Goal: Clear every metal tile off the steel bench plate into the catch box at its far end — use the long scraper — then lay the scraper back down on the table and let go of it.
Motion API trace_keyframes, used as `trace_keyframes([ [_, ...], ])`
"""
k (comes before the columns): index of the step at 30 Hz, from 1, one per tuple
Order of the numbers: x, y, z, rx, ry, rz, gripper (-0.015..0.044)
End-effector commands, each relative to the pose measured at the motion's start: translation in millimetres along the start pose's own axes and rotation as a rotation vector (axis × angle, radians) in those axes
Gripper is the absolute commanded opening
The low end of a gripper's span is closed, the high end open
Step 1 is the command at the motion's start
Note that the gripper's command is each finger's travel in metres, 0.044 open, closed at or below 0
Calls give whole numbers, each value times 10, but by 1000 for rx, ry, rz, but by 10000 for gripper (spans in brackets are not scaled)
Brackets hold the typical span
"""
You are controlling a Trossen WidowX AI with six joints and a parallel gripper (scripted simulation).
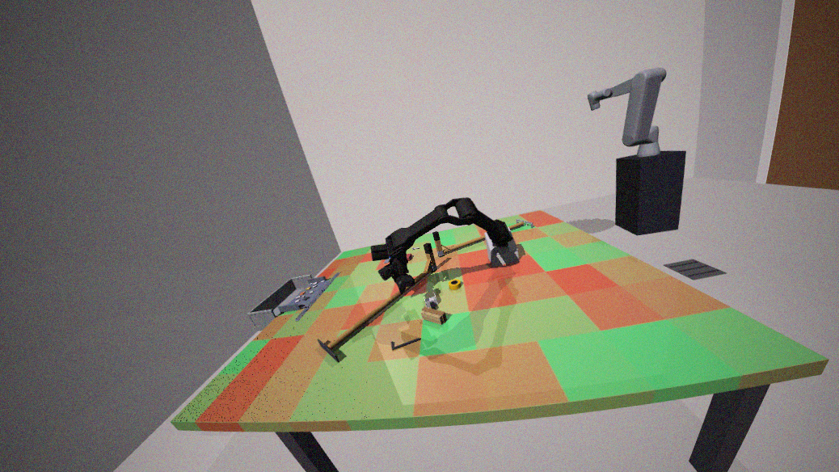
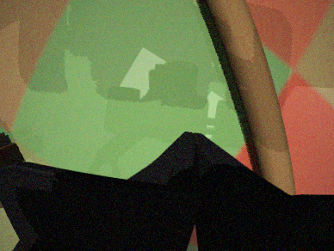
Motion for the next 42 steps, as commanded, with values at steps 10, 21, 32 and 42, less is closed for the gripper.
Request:
trace_keyframes([
  [10,28,134,-288,0,-4,-8,0],
  [21,-22,91,-313,0,-3,-8,0],
  [32,-102,17,-326,0,-3,-7,0],
  [42,-178,-46,-337,0,-2,-7,0],
])
Point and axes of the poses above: the point midway between the two fingers, 35 mm back from their tips, its own z axis back along the fingers, its own x axis across the jaws, y = z × x, the point moved 10 cm from there along z, back along the fingers, and after that the axes turned 2 degrees about -z, right-handed, at the moved point
